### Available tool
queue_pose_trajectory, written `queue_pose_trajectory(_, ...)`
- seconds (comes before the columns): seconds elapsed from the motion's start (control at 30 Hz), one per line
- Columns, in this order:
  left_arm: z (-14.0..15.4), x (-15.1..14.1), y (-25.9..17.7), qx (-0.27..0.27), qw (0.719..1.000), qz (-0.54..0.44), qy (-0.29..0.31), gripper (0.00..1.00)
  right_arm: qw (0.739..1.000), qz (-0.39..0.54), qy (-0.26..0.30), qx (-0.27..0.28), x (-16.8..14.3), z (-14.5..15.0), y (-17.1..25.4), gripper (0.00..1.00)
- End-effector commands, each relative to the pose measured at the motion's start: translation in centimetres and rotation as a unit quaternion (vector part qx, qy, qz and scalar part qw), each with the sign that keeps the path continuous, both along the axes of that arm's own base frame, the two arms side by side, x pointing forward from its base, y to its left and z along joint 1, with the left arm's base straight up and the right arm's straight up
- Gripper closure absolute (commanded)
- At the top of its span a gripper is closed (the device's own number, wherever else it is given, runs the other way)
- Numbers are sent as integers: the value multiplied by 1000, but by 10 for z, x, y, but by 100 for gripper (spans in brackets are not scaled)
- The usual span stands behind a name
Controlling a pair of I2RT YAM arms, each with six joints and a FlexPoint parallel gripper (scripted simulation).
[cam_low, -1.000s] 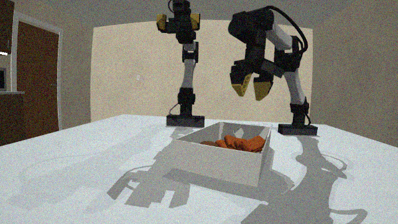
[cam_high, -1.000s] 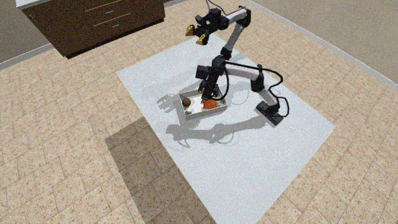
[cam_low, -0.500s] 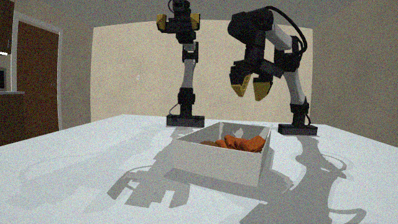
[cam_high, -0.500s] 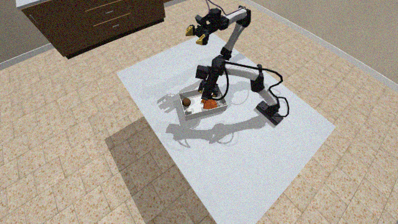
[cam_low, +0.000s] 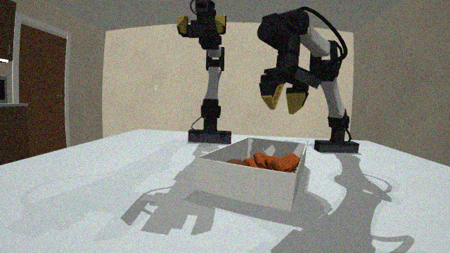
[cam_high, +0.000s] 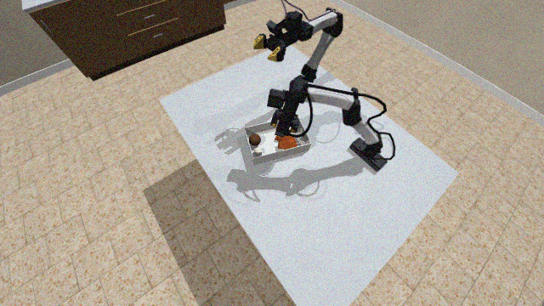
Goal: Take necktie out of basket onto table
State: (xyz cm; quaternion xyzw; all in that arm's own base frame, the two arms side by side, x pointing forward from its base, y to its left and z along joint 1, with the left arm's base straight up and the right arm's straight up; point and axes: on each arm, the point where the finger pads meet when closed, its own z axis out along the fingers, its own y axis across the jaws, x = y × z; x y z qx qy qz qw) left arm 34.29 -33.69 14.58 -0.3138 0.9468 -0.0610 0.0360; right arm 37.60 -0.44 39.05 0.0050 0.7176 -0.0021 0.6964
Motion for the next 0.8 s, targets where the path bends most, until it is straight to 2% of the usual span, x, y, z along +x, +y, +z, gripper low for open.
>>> queue_pose_trajectory(0.0,-1,-1,-2,48,997,2,56,24,1000,0,0,0,0,0,0,0)
queue_pose_trajectory(0.47,-2,-1,-2,48,997,2,56,24,1000,0,0,0,0,0,0,0)
queue_pose_trajectory(0.77,-22,-1,-2,48,997,2,56,24,1000,0,0,0,0,0,0,0)
